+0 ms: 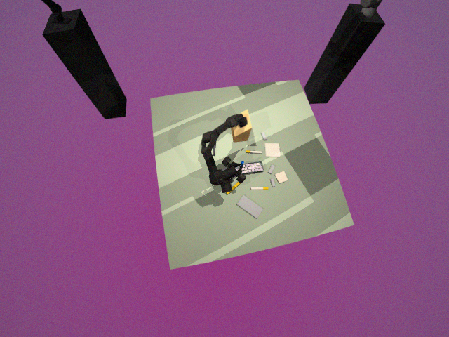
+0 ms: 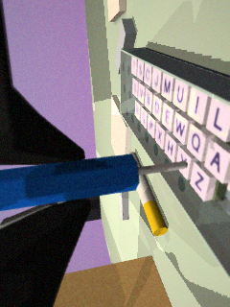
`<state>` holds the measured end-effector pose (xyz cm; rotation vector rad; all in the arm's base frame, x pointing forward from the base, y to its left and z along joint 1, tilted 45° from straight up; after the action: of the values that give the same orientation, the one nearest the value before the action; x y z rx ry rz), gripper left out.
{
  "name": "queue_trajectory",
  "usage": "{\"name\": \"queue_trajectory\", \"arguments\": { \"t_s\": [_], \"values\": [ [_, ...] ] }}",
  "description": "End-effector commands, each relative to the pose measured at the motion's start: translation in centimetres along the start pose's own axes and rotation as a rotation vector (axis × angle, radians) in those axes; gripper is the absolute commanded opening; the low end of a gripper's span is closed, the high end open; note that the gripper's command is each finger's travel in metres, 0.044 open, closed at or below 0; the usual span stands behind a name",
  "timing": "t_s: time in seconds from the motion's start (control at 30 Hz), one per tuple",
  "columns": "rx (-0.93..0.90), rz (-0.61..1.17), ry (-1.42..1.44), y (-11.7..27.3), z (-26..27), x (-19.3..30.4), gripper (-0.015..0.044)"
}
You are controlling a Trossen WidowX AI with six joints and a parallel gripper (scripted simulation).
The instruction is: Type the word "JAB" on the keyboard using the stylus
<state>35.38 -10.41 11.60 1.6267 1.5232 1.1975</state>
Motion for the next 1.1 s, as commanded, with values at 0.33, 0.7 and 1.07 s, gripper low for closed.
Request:
{"name": "queue_trajectory", "arguments": {
  "t_s": [0.33, 0.7, 1.07],
  "values": [
    [-0.001, -0.005, 0.005, -0.3, 0.2, -0.6, 0.0081],
    [-0.001, -0.005, 0.005, -0.5, 0.3, -1.0, 0.0081],
    [-0.001, -0.005, 0.005, -0.8, 0.4, -1.3, 0.0081]
  ]
}}
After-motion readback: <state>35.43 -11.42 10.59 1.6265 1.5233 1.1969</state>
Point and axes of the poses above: the point midway between the two fingers, 35 mm back from their tips, its own y axis back along the fingers, its own z axis across the jaws, x = y × z, the point moved 10 cm from there along y, back along the fingers, and after that the axes turned 14 degrees about -y, right-handed, at the moved point
